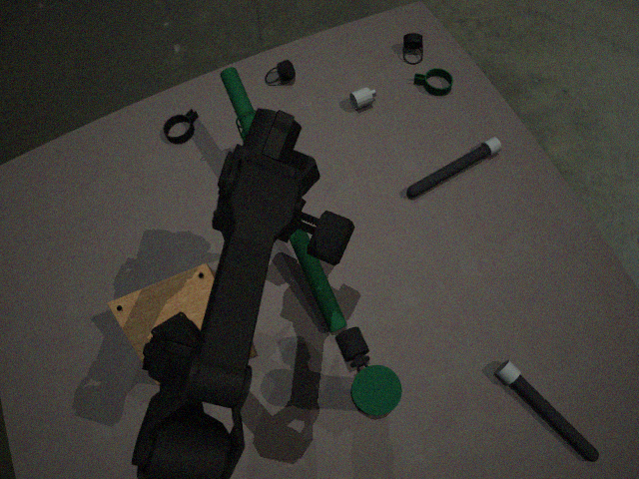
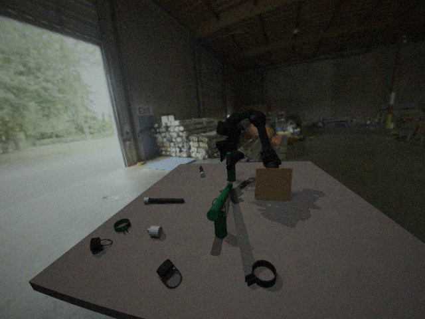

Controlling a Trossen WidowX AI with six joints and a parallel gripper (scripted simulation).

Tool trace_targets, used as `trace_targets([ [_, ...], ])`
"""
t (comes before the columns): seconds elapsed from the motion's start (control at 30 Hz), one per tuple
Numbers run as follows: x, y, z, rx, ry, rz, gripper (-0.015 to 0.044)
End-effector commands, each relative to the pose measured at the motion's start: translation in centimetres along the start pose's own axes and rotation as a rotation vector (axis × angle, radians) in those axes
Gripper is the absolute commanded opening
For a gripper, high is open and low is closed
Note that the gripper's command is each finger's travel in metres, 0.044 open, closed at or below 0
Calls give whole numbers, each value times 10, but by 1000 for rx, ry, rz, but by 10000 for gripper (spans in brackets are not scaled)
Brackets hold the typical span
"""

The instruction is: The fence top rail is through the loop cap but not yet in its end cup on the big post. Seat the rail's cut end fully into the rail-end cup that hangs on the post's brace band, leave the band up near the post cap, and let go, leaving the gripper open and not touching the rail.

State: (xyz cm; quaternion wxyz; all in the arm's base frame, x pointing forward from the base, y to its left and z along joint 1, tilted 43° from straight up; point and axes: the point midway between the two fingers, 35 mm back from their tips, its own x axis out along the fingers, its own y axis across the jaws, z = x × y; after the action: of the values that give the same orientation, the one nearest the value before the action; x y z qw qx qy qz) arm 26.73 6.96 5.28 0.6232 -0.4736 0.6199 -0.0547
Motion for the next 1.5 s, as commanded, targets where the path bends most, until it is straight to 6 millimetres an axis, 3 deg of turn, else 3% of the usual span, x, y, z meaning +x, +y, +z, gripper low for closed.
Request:
trace_targets([
  [0.0,32,5,-2,-458,127,120,440],
  [0.13,57,10,-6,-819,183,264,440],
  [0.2,62,11,-7,-880,188,292,440],
  [0.6,62,11,-7,-880,188,292,440],
  [0.8,95,17,-17,-880,189,291,440],
  [1.47,121,21,-23,-880,189,290,440],
])
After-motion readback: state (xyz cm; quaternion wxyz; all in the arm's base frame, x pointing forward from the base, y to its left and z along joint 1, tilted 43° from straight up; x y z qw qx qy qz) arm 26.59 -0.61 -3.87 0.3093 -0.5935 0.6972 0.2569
